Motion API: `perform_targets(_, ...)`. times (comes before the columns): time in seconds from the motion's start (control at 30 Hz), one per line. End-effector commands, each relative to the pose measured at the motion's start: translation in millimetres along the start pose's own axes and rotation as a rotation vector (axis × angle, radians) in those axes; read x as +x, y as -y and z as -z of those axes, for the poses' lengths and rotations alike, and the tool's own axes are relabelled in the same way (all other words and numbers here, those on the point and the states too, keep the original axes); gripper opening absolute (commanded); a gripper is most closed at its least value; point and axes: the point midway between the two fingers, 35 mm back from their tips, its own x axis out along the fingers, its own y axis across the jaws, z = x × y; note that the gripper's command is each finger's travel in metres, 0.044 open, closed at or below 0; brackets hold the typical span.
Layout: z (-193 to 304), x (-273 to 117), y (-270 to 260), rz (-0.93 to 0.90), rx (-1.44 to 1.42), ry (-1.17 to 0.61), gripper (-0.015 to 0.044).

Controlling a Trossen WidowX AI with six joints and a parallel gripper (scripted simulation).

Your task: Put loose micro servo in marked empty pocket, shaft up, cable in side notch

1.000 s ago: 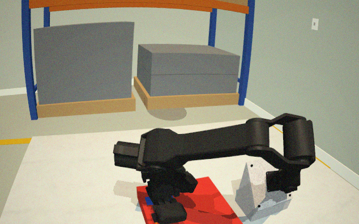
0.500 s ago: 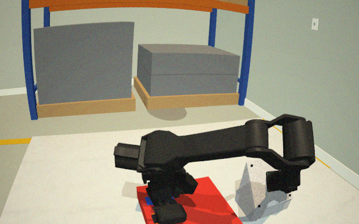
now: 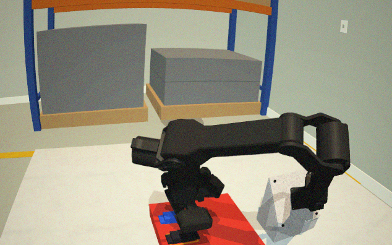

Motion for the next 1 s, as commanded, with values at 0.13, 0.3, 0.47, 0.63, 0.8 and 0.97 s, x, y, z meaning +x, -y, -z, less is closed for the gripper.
perform_targets(0.13,-85,-56,-1,-0.011,0.0,-0.005,0.044)
perform_targets(0.3,-95,-60,0,-0.009,-0.001,-0.004,0.044)
perform_targets(0.47,-94,-70,0,-0.009,0.001,-0.006,0.044)
perform_targets(0.63,-93,-106,0,-0.006,0.009,-0.011,0.044)
perform_targets(0.8,-93,-107,0,-0.006,0.01,-0.011,0.044)
perform_targets(0.97,-93,-107,0,-0.006,0.01,-0.011,0.044)
